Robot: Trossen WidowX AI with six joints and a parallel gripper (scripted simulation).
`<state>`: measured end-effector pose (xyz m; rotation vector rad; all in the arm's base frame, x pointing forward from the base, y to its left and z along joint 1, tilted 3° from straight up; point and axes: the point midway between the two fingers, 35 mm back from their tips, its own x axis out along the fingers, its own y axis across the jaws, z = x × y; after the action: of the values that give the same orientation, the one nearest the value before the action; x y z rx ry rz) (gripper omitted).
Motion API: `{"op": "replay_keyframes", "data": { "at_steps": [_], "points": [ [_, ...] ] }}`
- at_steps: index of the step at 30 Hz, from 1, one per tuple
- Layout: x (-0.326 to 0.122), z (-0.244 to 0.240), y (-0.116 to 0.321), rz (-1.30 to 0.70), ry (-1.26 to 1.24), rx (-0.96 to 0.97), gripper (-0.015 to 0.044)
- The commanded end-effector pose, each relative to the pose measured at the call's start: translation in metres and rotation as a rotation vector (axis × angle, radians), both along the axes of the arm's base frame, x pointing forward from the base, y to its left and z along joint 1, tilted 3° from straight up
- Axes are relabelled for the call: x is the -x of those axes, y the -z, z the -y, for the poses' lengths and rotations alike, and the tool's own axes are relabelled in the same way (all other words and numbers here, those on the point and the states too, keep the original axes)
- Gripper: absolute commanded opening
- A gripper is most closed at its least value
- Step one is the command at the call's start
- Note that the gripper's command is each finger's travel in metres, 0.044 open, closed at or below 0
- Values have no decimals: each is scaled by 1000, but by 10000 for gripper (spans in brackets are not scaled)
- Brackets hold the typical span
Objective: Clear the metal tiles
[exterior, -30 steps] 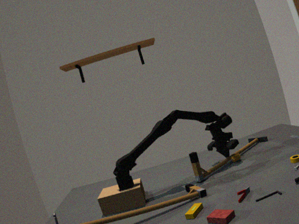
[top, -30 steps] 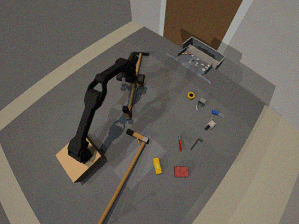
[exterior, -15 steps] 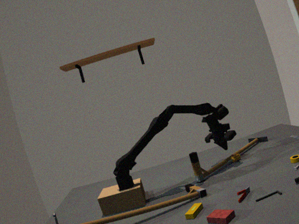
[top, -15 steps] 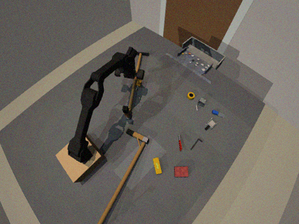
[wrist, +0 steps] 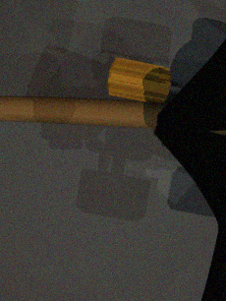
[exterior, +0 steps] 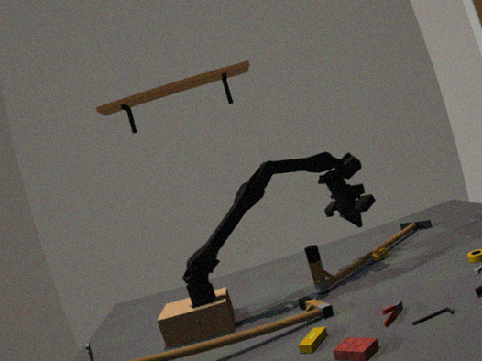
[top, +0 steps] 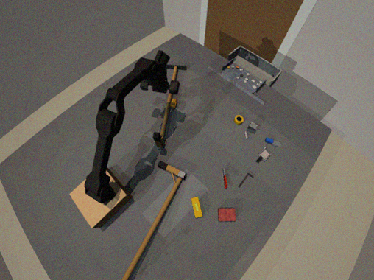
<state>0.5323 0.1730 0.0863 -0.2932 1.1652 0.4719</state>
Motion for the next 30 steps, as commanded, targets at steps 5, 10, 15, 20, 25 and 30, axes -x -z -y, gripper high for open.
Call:
{"op": "replay_keyframes", "data": {
  "at_steps": [5, 10, 15, 20, 25, 30],
  "points": [
    [21, -18, -5, -61, 83, 6, 0],
    [34, -28, -10, -93, 137, 13, 0],
    [34, -28, -9, -93, 137, 13, 0],
    [32, -30, 1, -96, 136, 14, 0],
    [30, -31, 14, -100, 135, 16, 0],
    [28, -32, 27, -104, 133, 17, 0]
  ]
}}
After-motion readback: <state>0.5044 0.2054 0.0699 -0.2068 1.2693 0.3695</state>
